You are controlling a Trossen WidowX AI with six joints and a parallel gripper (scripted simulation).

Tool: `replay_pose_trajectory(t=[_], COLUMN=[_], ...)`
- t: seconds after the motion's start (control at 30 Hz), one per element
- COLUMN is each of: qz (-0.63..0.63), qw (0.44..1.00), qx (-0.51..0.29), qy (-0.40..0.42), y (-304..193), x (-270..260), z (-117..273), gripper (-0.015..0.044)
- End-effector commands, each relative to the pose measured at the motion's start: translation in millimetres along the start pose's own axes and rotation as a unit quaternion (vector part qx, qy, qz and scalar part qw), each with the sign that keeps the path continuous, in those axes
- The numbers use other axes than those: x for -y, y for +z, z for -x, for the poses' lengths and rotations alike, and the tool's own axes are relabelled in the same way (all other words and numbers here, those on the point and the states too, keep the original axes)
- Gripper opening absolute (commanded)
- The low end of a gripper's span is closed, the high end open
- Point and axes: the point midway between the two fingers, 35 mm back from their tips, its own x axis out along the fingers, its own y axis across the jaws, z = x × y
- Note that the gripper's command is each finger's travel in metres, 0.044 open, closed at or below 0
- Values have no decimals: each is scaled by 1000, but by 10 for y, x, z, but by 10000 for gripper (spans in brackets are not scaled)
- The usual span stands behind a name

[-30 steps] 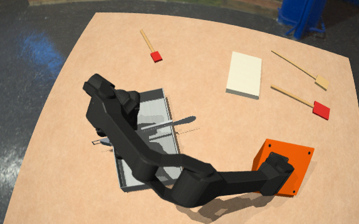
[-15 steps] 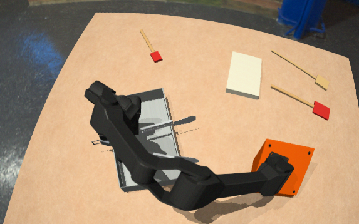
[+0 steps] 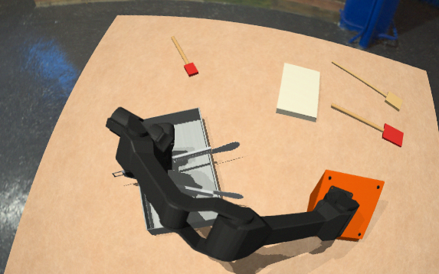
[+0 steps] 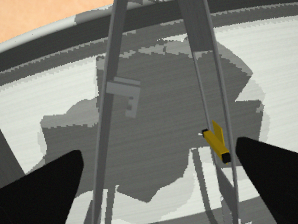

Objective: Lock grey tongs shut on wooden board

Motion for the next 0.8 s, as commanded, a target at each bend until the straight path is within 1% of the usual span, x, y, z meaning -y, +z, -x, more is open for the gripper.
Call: replay_pose_trajectory(t=[0.0,0.23,0.33,0.77], qz=[-4,-4,0,0], qw=[1000,1000,1000,1000], qx=[1,1,0,0], qy=[2,3,1,1], y=[-10,-23,-15,-15], x=[-2,-12,-13,-13], z=[-57,-156,-124,-124], gripper=[440,440,361,275])
